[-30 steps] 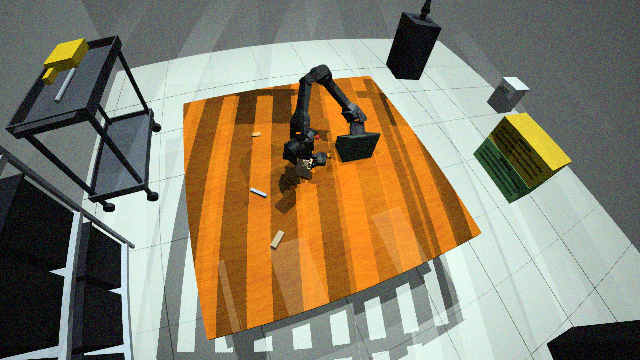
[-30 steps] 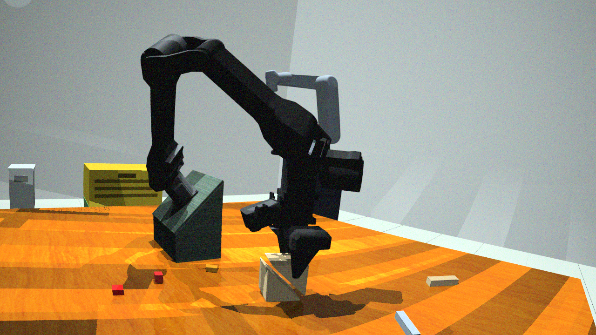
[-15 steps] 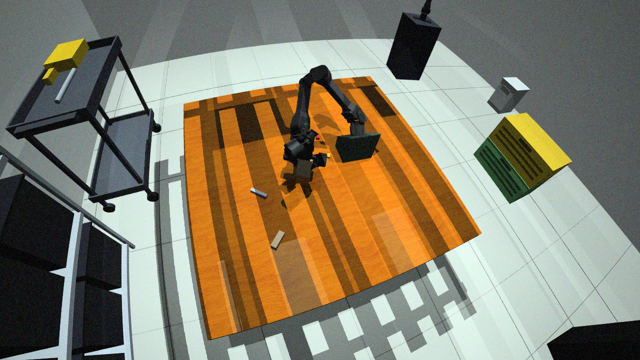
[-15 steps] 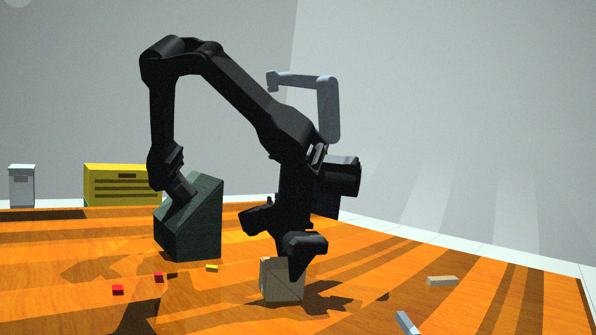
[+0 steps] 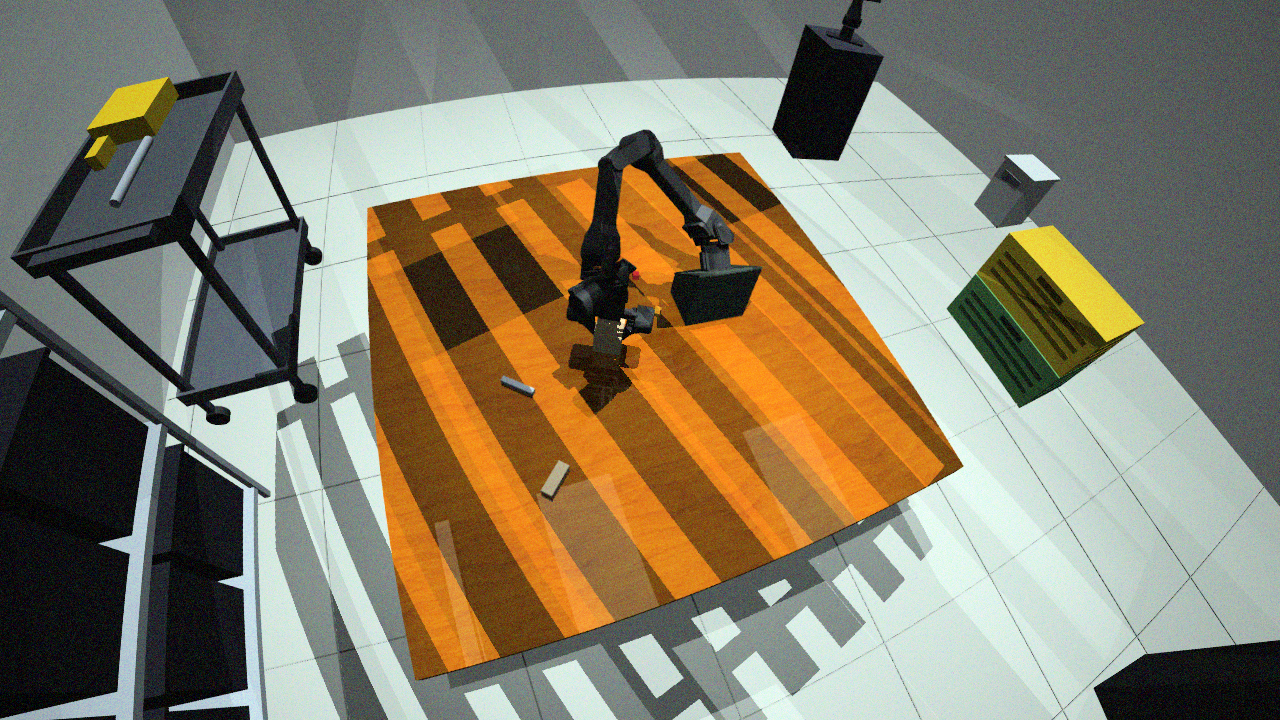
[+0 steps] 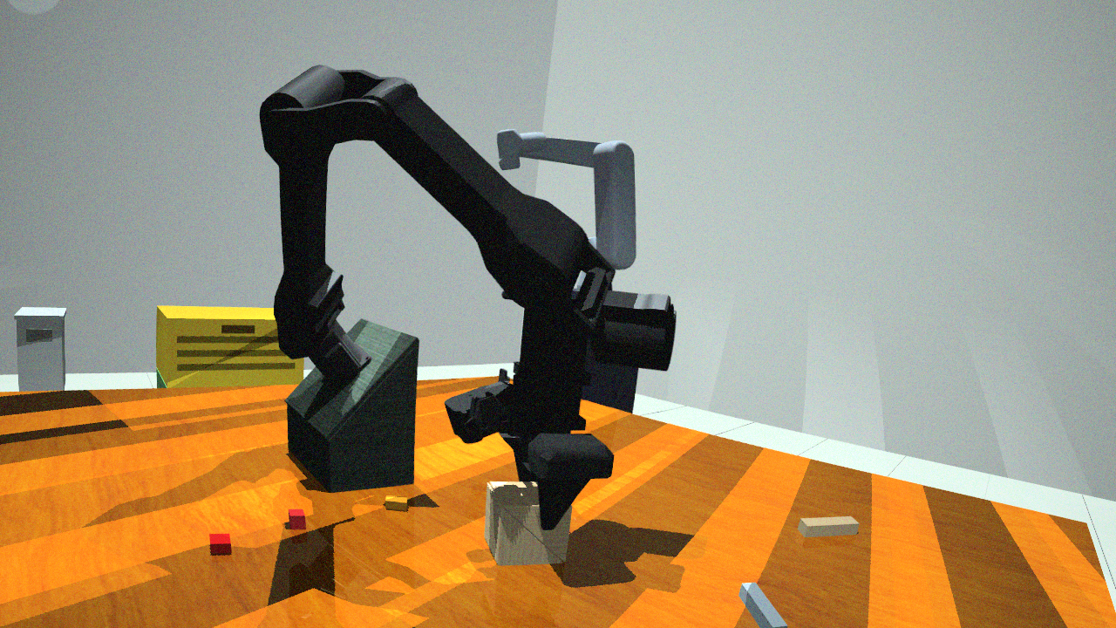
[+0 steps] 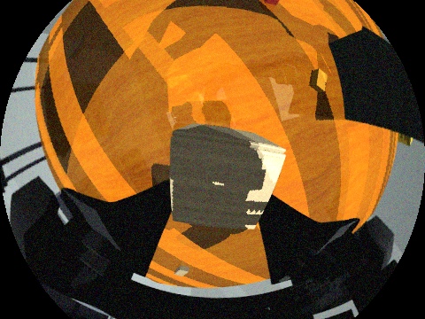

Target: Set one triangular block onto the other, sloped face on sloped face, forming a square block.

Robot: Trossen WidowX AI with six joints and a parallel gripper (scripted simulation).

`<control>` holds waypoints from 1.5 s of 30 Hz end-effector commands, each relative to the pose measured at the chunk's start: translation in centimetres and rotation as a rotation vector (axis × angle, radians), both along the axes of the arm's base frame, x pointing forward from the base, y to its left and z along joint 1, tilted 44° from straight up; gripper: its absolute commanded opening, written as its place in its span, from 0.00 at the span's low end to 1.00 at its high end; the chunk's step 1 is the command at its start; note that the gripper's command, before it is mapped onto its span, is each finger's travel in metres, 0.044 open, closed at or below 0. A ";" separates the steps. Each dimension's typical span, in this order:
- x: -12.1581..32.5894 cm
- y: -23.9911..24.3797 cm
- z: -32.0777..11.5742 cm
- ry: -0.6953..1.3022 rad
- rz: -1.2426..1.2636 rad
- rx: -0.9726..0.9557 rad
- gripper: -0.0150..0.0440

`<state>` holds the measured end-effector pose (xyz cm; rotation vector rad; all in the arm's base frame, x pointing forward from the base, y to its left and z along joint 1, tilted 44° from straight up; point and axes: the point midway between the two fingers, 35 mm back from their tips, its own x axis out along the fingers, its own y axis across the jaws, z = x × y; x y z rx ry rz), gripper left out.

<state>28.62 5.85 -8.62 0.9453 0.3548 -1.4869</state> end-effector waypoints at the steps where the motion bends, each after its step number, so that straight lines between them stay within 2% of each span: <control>1: 0.0 -0.1 0.0 0.000 0.005 -0.004 0.25; 23: 0.0 -0.2 0.0 0.001 0.004 -0.003 0.25; 39: 0.0 -0.1 -0.1 0.000 0.000 0.001 0.97; 40: 0.0 -0.1 -0.1 0.000 0.000 0.001 1.00; 45: 0.0 -0.1 -0.1 0.000 0.000 0.001 1.00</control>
